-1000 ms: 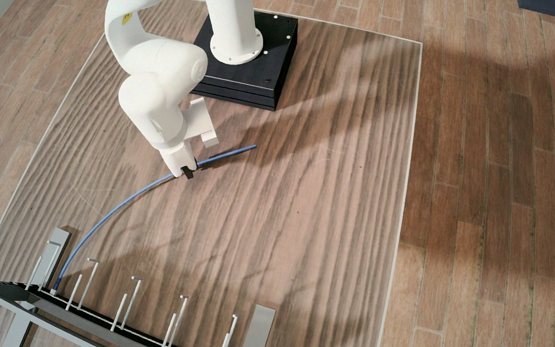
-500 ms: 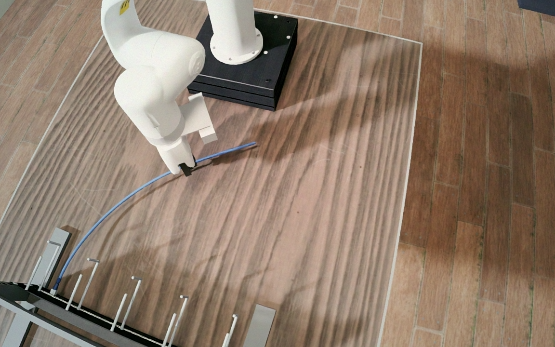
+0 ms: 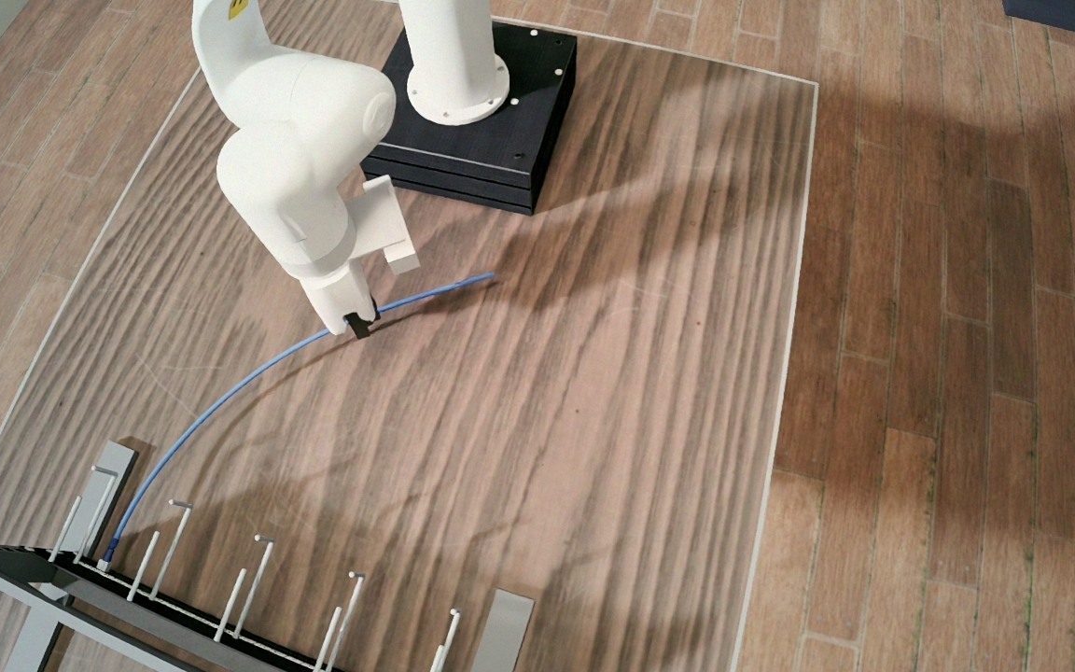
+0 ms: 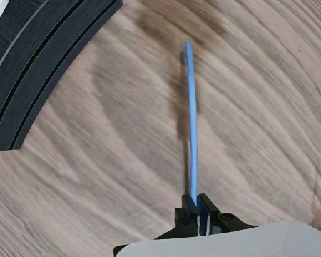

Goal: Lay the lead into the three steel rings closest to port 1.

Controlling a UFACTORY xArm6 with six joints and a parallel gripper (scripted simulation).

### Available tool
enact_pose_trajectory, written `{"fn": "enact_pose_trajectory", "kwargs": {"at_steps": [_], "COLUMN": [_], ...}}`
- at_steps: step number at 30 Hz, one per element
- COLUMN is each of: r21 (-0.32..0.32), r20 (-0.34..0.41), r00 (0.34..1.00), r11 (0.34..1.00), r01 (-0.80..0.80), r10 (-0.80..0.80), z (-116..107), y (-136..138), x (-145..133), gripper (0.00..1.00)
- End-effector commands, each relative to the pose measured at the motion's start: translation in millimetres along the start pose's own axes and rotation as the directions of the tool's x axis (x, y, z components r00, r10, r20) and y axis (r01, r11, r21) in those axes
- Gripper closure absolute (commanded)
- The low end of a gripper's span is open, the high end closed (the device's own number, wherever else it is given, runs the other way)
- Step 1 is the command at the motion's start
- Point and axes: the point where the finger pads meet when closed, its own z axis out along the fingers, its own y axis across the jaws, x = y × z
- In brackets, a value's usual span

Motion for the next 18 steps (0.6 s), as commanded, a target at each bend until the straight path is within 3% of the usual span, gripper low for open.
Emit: {"fn": "enact_pose_trajectory", "kwargs": {"at_steps": [1, 9, 18], "r21": [-0.002, -0.002, -0.003], "r20": [0.002, 0.002, 0.001], "r00": [1.000, 1.000, 0.984], "r11": [1.000, 1.000, 0.984], "r01": [0.000, -0.016, -0.181], "r10": [0.000, 0.016, 0.181], "z": [-1, -4, -35], "y": [1, 8, 84], "x": [-1, -2, -15], "gripper": [1.00, 1.00, 1.00]}}
